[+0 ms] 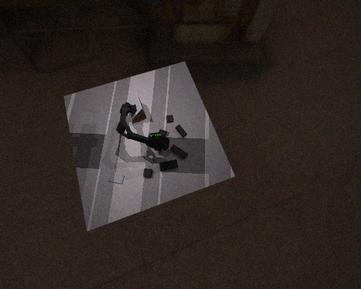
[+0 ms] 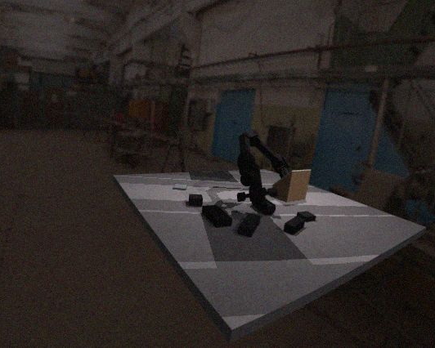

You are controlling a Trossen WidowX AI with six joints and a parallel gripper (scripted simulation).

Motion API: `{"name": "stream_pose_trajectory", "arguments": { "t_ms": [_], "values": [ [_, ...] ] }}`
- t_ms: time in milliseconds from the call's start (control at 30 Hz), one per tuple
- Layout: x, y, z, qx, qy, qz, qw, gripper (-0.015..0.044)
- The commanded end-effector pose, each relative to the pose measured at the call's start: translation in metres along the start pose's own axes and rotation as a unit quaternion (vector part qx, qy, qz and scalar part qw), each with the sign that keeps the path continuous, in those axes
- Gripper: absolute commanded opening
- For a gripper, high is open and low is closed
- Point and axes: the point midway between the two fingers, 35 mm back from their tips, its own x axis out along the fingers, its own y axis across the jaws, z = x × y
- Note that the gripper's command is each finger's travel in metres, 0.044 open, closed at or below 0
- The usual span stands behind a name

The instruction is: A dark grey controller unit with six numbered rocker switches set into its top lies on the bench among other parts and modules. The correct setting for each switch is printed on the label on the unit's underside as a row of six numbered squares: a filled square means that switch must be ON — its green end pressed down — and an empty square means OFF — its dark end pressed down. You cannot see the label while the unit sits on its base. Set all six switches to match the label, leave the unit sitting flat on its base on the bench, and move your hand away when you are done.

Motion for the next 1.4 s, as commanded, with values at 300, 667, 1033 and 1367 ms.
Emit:
{"name": "stream_pose_trajectory", "arguments": {
  "t_ms": [300, 667, 1033, 1367],
  "values": [
    [-0.026, -0.018, 0.0, -0.001, 0.003, 0.004, 1.0, 0.0],
    [-0.064, -0.043, -0.006, -0.009, 0.009, 0.008, 1.0, 0.0],
    [-0.049, 0.011, 0.012, -0.205, 0.066, 0.011, 0.977, 0.0],
    [-0.037, 0.008, 0.012, -0.205, 0.066, 0.011, 0.977, 0.0]
  ]
}}
